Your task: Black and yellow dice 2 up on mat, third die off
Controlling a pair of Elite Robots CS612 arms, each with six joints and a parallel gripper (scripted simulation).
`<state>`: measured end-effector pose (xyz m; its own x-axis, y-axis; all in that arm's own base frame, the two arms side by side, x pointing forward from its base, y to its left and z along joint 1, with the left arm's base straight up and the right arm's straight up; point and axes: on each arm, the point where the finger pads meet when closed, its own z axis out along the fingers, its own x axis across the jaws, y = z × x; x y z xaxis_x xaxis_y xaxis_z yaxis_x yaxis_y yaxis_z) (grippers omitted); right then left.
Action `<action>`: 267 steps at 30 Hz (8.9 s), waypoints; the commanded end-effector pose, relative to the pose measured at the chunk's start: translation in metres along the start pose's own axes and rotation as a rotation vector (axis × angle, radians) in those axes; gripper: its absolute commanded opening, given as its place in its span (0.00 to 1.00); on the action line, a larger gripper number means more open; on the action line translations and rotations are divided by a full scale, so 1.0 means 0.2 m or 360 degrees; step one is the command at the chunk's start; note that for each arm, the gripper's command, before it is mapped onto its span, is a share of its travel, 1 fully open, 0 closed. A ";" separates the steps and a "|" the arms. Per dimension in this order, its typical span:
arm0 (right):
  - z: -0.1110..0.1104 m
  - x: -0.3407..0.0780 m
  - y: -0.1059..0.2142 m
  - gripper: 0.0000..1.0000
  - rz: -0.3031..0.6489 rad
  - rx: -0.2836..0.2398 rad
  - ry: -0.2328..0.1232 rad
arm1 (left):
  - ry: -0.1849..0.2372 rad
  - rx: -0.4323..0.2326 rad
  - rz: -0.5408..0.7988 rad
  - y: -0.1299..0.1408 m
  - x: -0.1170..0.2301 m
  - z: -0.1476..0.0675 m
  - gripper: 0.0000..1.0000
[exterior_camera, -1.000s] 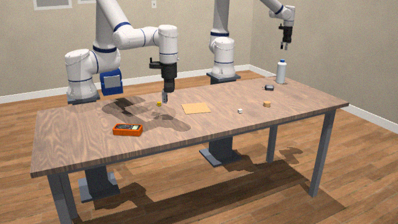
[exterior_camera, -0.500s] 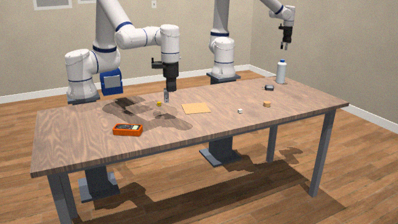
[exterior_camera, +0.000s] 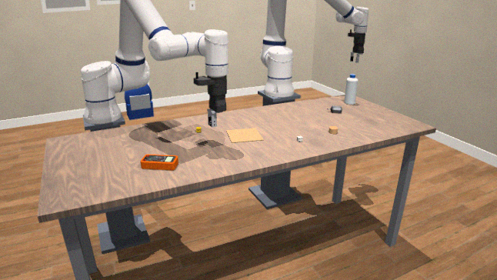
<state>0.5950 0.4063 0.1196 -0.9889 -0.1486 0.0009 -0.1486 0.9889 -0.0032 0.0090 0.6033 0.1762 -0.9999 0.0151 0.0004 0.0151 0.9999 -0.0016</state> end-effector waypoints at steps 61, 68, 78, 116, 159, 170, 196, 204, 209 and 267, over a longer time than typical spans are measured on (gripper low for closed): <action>-0.02 0.27 0.68 0.40 -0.2961 -0.0002 -0.0006 | -0.0001 -0.0002 0.0000 0.00 0.00 0.00 1.00; -0.02 0.32 0.75 0.40 -0.3271 -0.0002 -0.0006 | -0.0001 -0.0002 0.0000 0.00 0.00 0.00 1.00; -0.02 0.36 0.80 0.40 -0.3494 -0.0001 -0.0006 | -0.0001 -0.0002 0.0000 0.00 0.00 0.00 1.00; 0.03 0.39 0.82 0.40 -0.3607 -0.0001 -0.0006 | -0.0001 -0.0002 0.0000 0.00 0.00 0.00 1.00; 0.46 0.38 0.83 0.40 -0.3607 -0.0001 -0.0006 | -0.0001 -0.0002 0.0000 0.00 0.00 0.00 1.00; 0.46 0.38 0.83 0.40 -0.3607 -0.0001 -0.0006 | -0.0001 -0.0002 0.0000 0.00 0.00 0.00 1.00; 0.48 0.38 0.83 0.40 -0.3607 -0.0001 -0.0006 | -0.0001 -0.0002 0.0000 0.00 0.00 0.00 1.00; 0.48 0.38 0.83 0.40 -0.3607 -0.0001 -0.0006 | -0.0001 -0.0002 0.0000 0.00 0.00 0.00 1.00; 0.48 0.38 0.83 0.40 -0.3607 -0.0001 -0.0006 | -0.0001 -0.0002 0.0000 0.00 0.00 0.00 1.00; 0.23 0.38 0.82 0.70 -0.3607 -0.0001 -0.0006 | -0.0001 -0.0002 0.0000 0.00 0.00 0.00 1.00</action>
<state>0.4939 0.5575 0.0525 0.7480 -0.6638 -0.0002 -0.6637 -0.7480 0.0012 0.0090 0.6033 0.1762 -0.9999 0.0151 0.0004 0.0151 0.9999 -0.0016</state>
